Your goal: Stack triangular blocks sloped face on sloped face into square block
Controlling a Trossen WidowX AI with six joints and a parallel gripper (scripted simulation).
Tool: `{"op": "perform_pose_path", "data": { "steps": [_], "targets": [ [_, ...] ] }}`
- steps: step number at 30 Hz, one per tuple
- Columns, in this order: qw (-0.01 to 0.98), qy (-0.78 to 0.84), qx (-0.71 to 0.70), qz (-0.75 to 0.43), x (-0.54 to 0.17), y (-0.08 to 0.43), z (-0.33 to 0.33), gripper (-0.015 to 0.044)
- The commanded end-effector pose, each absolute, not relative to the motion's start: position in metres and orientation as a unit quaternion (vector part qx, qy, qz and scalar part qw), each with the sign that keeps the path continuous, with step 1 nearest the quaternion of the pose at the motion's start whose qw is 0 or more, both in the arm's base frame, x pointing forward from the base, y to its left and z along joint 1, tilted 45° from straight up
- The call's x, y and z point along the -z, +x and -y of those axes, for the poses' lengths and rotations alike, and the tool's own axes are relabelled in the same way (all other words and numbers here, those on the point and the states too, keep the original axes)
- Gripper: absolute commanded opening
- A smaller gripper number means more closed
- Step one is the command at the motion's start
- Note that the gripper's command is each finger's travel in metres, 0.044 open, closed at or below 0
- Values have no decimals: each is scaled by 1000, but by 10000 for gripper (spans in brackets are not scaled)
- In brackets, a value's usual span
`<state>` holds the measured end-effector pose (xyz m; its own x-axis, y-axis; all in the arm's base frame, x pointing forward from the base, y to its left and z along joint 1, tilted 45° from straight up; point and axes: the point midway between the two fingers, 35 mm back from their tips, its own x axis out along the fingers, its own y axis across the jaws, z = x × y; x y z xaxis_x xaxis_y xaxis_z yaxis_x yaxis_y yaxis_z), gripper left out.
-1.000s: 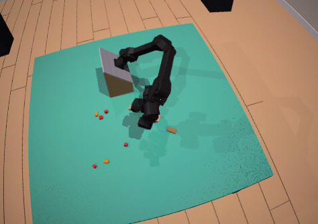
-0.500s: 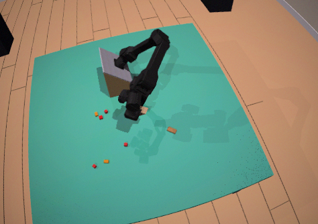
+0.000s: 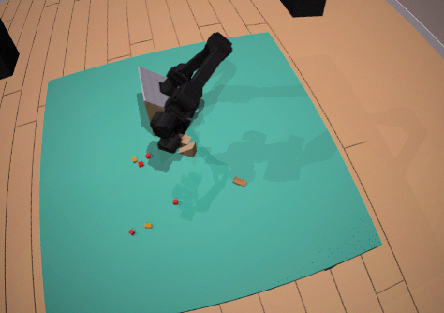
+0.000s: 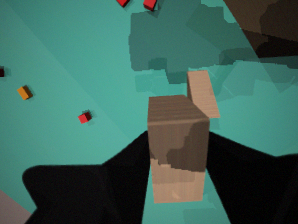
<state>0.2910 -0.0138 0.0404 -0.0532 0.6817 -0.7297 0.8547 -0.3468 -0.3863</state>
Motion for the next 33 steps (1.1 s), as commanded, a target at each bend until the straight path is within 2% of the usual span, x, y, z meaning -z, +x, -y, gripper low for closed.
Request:
{"op": "perform_pose_path", "data": {
  "steps": [1,17,33],
  "targets": [
    [94,677,459,-567,-36,271,23,0],
    [84,675,449,-579,-24,202,44,0],
    [85,676,450,-577,1,213,-5,0]
  ]
}}
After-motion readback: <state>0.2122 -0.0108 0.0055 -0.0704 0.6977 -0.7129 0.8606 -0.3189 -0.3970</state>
